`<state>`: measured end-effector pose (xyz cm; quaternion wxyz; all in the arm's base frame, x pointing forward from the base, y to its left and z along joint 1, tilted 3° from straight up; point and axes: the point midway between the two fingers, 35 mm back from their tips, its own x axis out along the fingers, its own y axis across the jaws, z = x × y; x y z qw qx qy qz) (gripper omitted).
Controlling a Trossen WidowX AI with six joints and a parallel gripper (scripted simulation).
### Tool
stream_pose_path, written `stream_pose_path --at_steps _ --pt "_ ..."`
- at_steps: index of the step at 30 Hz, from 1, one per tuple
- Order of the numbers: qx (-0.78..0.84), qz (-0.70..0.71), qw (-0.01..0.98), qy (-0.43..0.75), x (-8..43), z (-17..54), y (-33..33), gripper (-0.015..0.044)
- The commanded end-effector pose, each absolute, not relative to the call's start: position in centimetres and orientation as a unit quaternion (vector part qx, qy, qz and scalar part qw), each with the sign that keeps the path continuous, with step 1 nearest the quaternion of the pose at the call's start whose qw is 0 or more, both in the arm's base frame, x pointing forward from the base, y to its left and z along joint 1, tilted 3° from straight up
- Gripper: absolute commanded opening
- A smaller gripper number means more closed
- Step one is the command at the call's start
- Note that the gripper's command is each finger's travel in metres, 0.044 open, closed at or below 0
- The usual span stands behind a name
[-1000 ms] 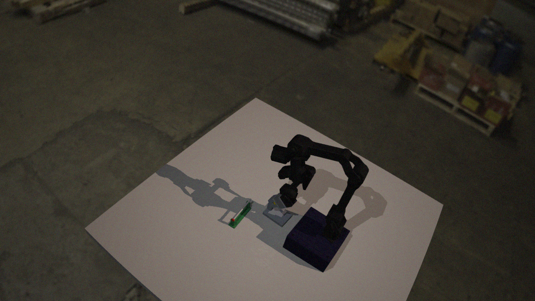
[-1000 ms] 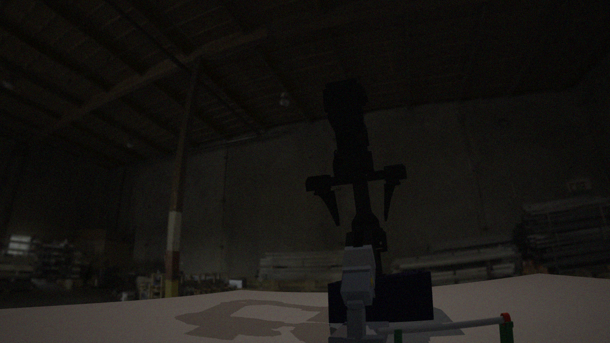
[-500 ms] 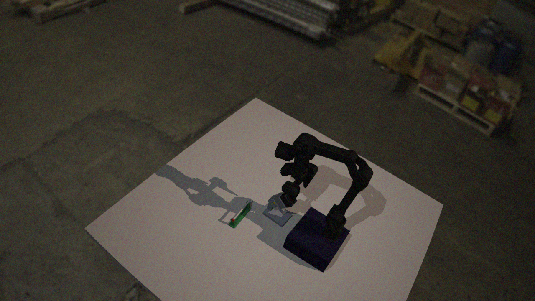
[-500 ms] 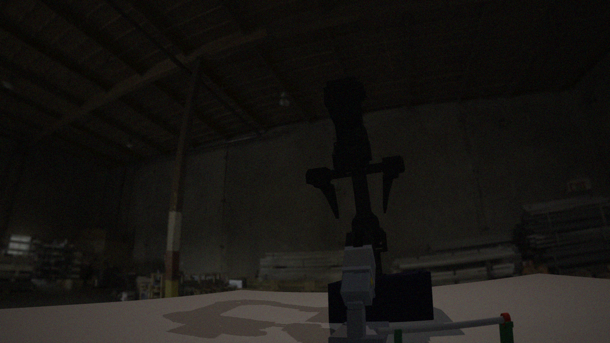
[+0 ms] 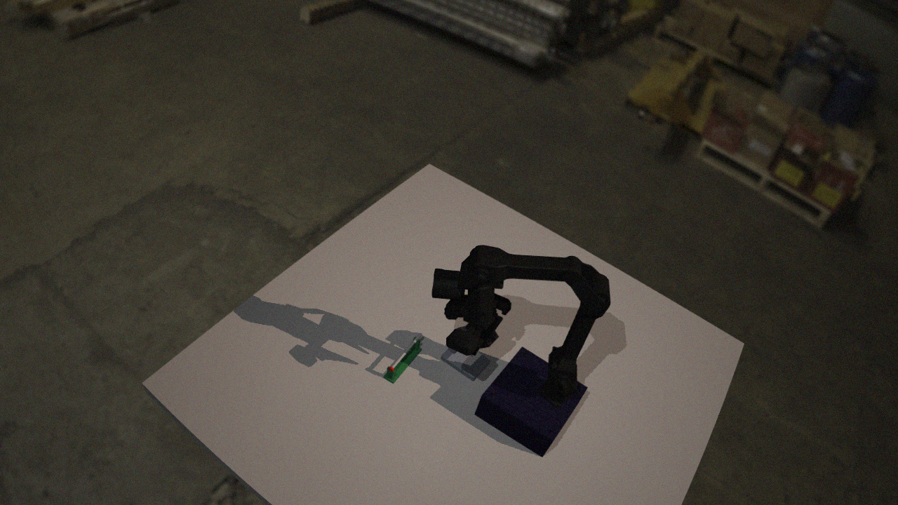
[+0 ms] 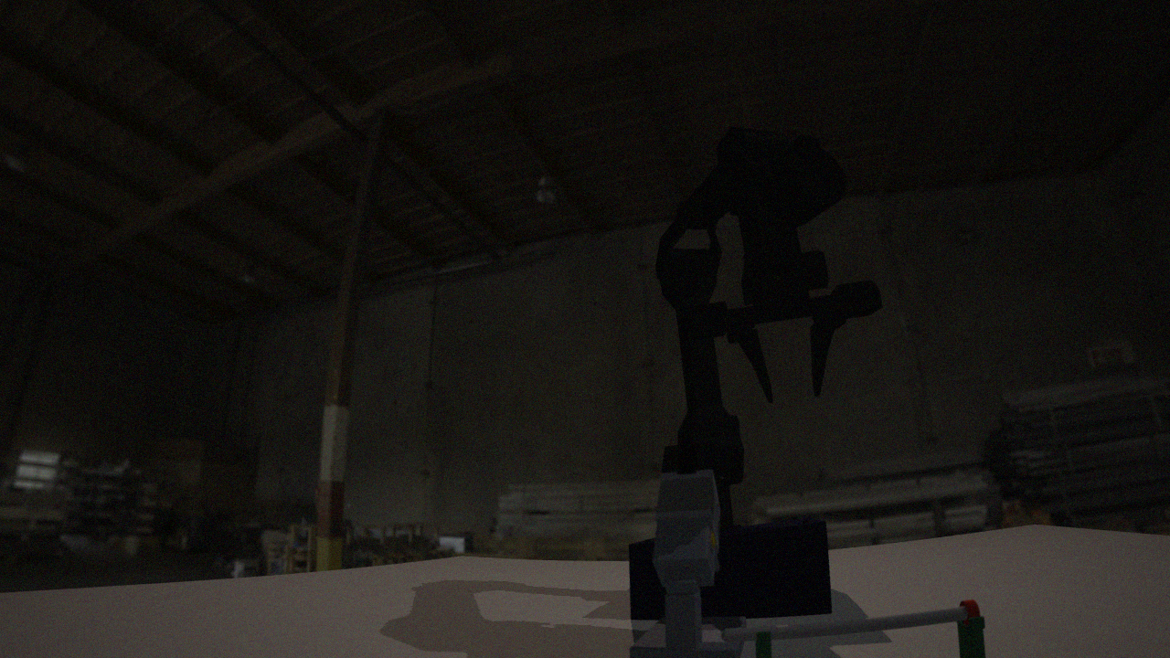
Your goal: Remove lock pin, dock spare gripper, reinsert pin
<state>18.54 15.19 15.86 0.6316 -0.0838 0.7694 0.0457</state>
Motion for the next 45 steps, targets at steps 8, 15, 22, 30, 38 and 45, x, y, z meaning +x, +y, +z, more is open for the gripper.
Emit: stream_pose_path --at_steps 8,15,22,30,38,45 --pt "-0.162 0.116 0.632 0.749 20.8 15.3 17.6 0.018" --pt "-0.402 0.304 0.565 0.653 27.9 12.9 19.2 0.018" --pt "-0.531 0.394 0.48 0.576 32.0 10.9 20.1 0.018" --pt "-0.638 0.465 0.367 0.492 35.7 8.7 20.4 0.018" --pt "-0.641 0.467 0.362 0.489 35.8 8.7 20.4 0.018" --pt "-0.641 0.467 0.362 0.489 35.8 8.7 20.4 0.018"
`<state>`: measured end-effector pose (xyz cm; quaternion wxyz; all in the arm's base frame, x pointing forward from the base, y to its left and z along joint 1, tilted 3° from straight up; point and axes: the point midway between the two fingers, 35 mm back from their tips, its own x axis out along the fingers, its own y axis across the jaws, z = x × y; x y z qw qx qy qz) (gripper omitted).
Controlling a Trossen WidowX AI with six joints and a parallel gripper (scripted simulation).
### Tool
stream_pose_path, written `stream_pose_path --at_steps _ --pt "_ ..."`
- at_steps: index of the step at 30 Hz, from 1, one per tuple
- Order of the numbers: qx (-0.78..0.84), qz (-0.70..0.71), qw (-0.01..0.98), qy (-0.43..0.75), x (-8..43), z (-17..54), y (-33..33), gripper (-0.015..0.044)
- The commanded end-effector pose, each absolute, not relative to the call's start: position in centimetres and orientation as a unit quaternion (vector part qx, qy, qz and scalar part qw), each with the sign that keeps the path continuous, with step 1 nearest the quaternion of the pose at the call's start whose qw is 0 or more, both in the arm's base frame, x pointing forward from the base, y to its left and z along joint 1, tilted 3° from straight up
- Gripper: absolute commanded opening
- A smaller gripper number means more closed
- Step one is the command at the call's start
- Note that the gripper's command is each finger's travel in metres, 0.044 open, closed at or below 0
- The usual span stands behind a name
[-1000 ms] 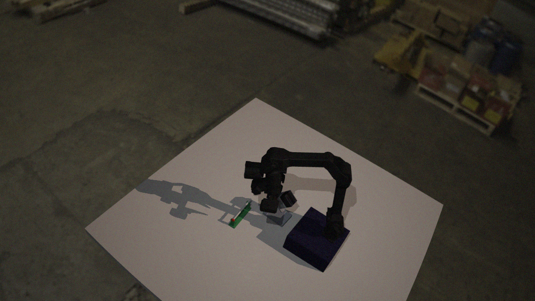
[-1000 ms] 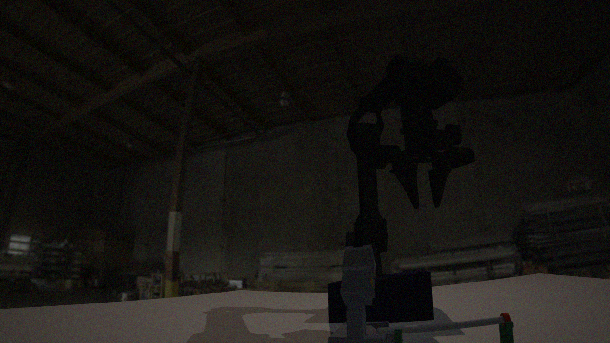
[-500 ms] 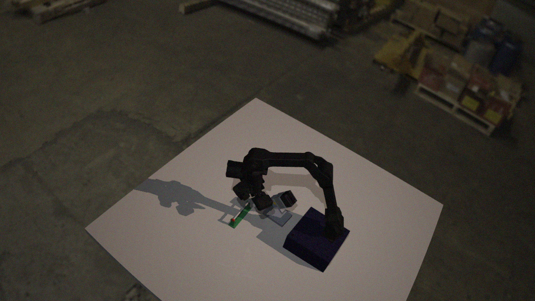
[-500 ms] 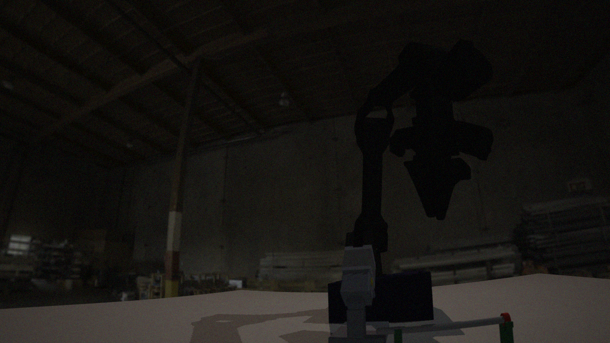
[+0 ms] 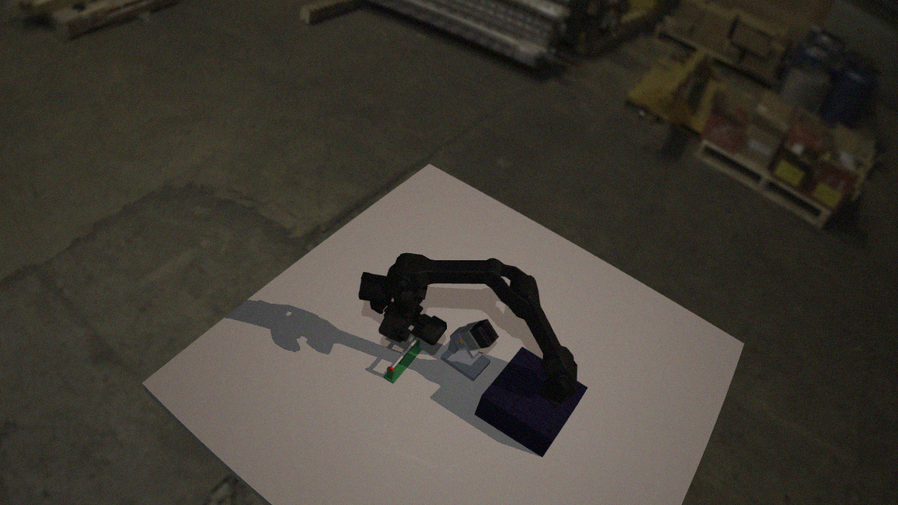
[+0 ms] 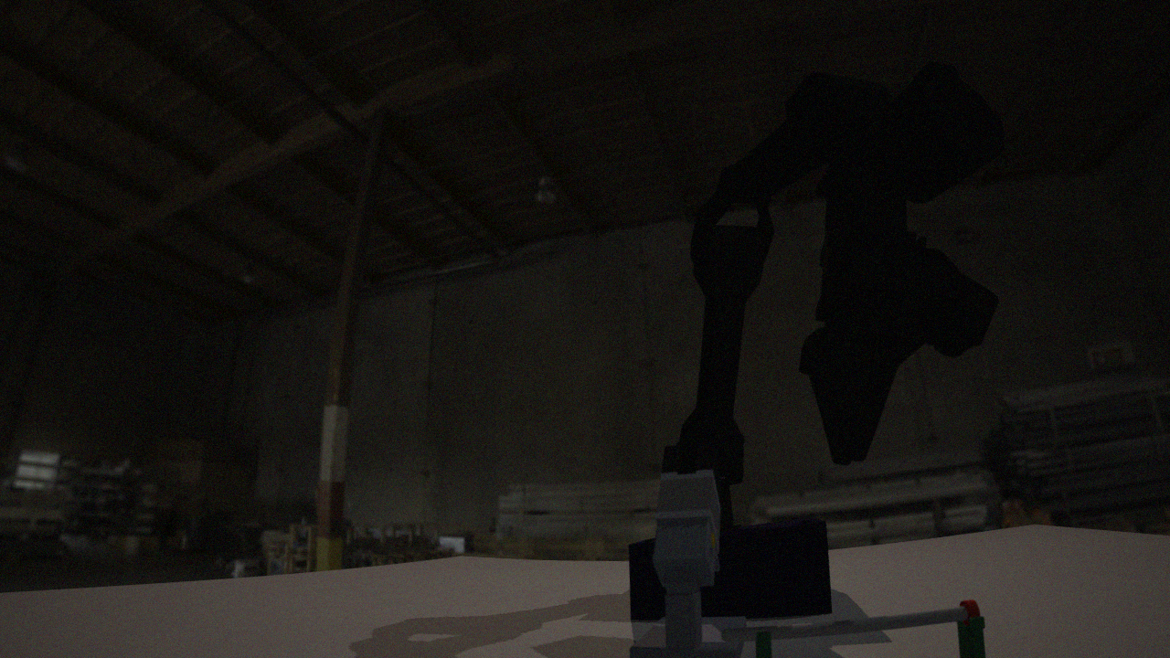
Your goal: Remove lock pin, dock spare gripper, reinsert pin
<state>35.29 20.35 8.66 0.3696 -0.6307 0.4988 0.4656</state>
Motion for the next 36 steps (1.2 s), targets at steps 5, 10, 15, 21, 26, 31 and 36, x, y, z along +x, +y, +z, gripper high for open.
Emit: stream_pose_path --at_steps 5,10,15,21,26,31,36 --pt "-0.641 0.467 0.362 0.489 35.8 8.0 20.1 0.018" --pt "-0.641 0.467 0.362 0.489 36.0 5.0 20.1 0.018" --pt "-0.641 0.467 0.362 0.489 35.8 2.3 19.6 0.018" --pt "-0.641 0.467 0.362 0.489 35.7 1.0 19.3 0.018" --pt "-0.641 0.467 0.362 0.489 35.8 0.3 19.3 0.018" --pt "-0.641 0.467 0.362 0.489 35.8 -0.5 19.3 0.018" --pt "-0.641 0.467 0.362 0.489 35.9 -1.3 19.3 0.018"
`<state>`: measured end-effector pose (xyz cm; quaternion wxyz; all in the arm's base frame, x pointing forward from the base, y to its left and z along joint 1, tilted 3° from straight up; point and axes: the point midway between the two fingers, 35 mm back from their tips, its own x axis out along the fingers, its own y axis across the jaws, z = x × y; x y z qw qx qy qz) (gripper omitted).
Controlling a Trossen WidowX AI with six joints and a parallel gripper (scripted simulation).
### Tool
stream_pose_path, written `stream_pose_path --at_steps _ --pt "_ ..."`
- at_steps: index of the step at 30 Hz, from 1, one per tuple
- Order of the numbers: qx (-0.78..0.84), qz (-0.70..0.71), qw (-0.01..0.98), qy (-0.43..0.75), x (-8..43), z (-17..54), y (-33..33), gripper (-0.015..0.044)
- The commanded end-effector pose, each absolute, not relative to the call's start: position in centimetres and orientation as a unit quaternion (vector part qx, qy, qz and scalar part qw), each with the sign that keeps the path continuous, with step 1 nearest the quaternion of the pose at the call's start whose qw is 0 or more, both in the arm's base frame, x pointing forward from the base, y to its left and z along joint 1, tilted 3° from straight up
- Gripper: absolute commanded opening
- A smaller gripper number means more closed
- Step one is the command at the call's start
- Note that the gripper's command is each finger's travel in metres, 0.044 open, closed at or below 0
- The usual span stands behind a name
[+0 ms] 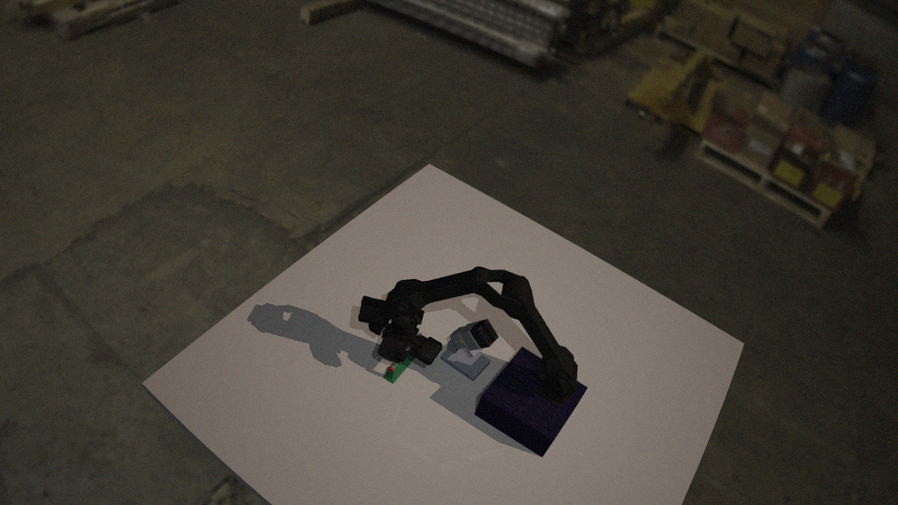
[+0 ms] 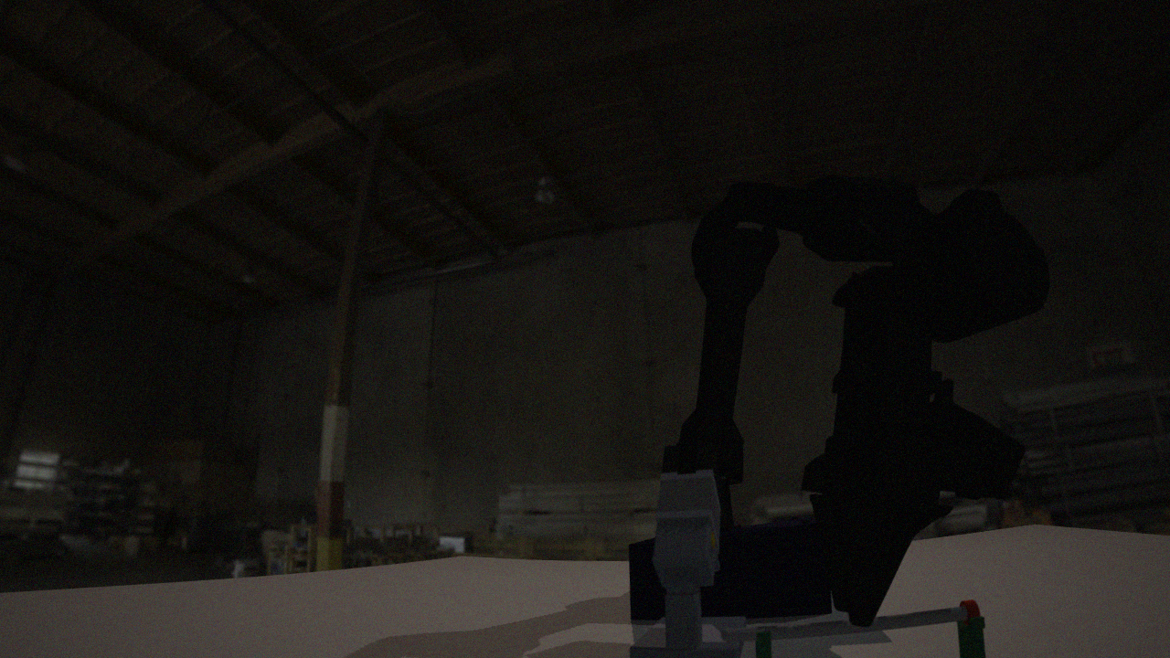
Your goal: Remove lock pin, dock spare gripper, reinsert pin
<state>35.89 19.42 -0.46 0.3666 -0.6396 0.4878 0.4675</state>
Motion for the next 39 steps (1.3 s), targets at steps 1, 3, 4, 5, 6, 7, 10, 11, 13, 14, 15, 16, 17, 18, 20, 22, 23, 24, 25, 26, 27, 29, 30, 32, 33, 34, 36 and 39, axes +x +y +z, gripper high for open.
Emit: stream_pose_path --at_steps 1,3,4,5,6,7,10,11,13,14,15,16,17,18,20,22,23,24,25,26,27,29,30,32,33,34,36,39 --pt "-0.641 0.467 0.362 0.489 35.9 -1.5 19.3 0.018" --pt "-0.641 0.467 0.362 0.489 35.9 -1.8 19.3 0.018" --pt "-0.641 0.467 0.362 0.489 35.9 -2.0 19.3 0.018" --pt "-0.641 0.467 0.362 0.489 35.9 -2.2 19.3 0.018" --pt "-0.641 0.467 0.362 0.489 35.9 -2.3 19.3 0.018" --pt "-0.641 0.467 0.362 0.489 35.9 -2.5 19.3 0.018" --pt "-0.641 0.467 0.362 0.489 35.9 -3.0 19.3 0.018" --pt "-0.641 0.467 0.362 0.489 35.9 -3.1 19.2 0.018" --pt "-0.641 0.467 0.362 0.489 35.9 -3.4 19.2 0.018" --pt "-0.641 0.467 0.362 0.489 35.9 -3.6 19.2 0.018" --pt "-0.641 0.467 0.362 0.489 35.9 -3.8 19.2 0.018" --pt "-0.641 0.467 0.362 0.489 35.9 -3.9 19.2 0.018" --pt "-0.641 0.467 0.362 0.489 35.9 -4.1 19.2 0.018" --pt "-0.641 0.467 0.362 0.489 35.9 -4.2 19.2 0.018" --pt "-0.641 0.467 0.362 0.489 35.9 -4.3 19.2 0.018" --pt "-0.641 0.467 0.362 0.489 35.9 -4.3 19.2 0.018" --pt "-0.641 0.467 0.362 0.489 35.9 -4.3 19.2 0.018" --pt "-0.641 0.467 0.362 0.489 35.9 -4.3 19.2 0.018" --pt "-0.641 0.467 0.362 0.489 35.9 -4.3 19.2 0.018" --pt "-0.641 0.467 0.362 0.489 35.9 -4.3 19.2 0.018" --pt "-0.641 0.467 0.362 0.489 35.9 -4.3 19.2 0.0154" --pt "-0.641 0.467 0.362 0.489 35.9 -4.3 19.2 0.0101" --pt "-0.641 0.467 0.362 0.489 35.9 -4.3 19.2 0.0075" --pt "-0.641 0.467 0.362 0.489 35.9 -4.3 19.2 0.0023" --pt "-0.641 0.467 0.362 0.489 35.9 -4.3 19.2 0.0" --pt "-0.641 0.467 0.362 0.489 35.9 -4.3 19.2 0.0" --pt "-0.641 0.467 0.362 0.489 35.9 -4.3 19.2 0.0" --pt "-0.641 0.467 0.362 0.489 35.9 -4.3 19.2 0.0"
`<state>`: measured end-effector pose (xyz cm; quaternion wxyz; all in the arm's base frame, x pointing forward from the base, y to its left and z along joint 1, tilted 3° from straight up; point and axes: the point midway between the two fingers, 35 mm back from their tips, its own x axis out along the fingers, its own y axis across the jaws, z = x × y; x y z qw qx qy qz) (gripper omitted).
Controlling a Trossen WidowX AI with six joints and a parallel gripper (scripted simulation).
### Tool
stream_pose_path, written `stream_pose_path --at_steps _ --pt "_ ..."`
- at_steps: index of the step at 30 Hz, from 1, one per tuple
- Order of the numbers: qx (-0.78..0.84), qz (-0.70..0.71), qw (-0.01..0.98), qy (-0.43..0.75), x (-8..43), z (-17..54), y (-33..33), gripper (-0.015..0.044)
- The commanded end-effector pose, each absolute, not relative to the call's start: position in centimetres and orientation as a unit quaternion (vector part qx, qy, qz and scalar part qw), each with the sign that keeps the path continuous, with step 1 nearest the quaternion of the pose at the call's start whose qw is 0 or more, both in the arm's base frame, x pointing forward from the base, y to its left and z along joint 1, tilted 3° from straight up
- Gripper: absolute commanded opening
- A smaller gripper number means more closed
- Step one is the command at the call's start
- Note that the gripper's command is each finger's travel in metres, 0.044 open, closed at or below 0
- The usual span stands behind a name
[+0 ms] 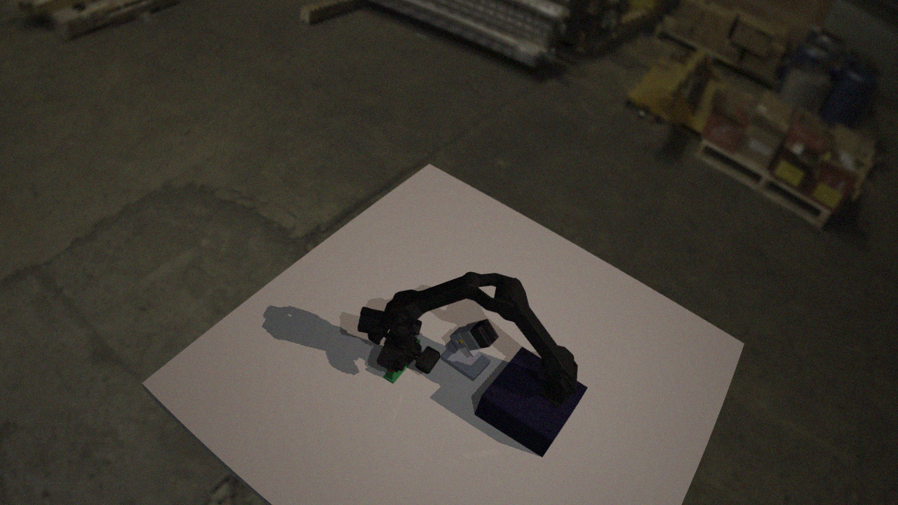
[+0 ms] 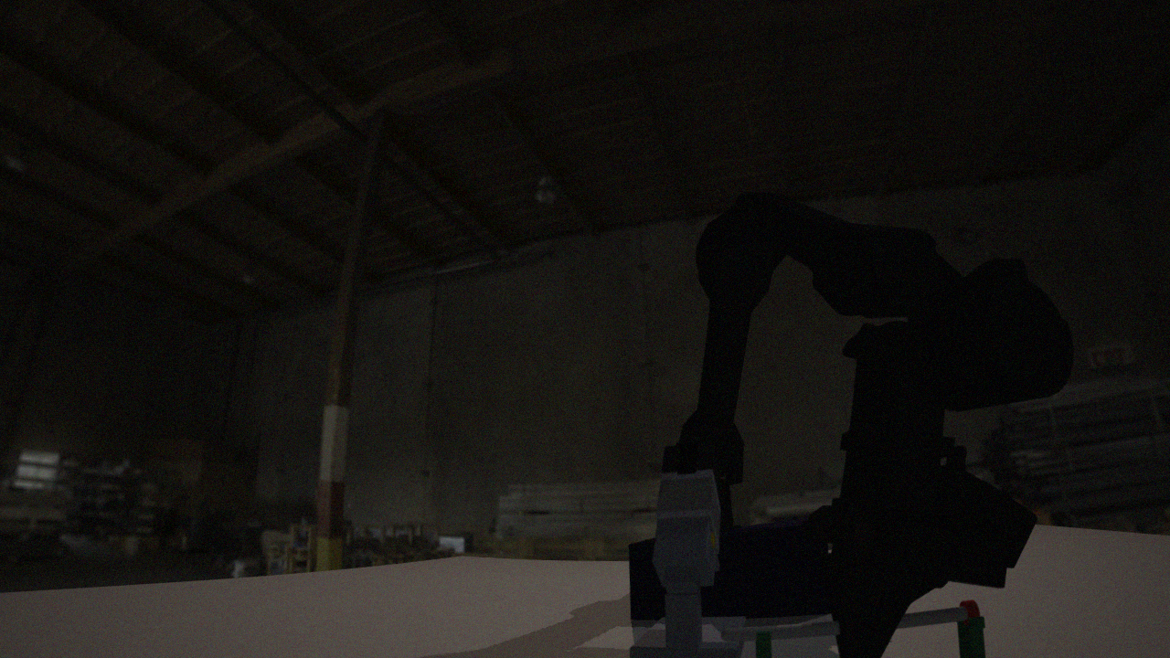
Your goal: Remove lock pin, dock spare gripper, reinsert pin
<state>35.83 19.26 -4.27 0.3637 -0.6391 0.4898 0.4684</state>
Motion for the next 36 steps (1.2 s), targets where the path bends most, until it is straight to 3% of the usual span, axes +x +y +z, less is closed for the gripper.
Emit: stream_pose_path --at_steps 1,23,36 --pt "-0.641 0.467 0.362 0.489 35.9 -4.3 19.2 0.0" --pt "-0.641 0.467 0.362 0.489 35.7 2.6 19.5 0.0" --pt "-0.639 0.47 0.359 0.492 35.6 1.9 19.4 0.0"
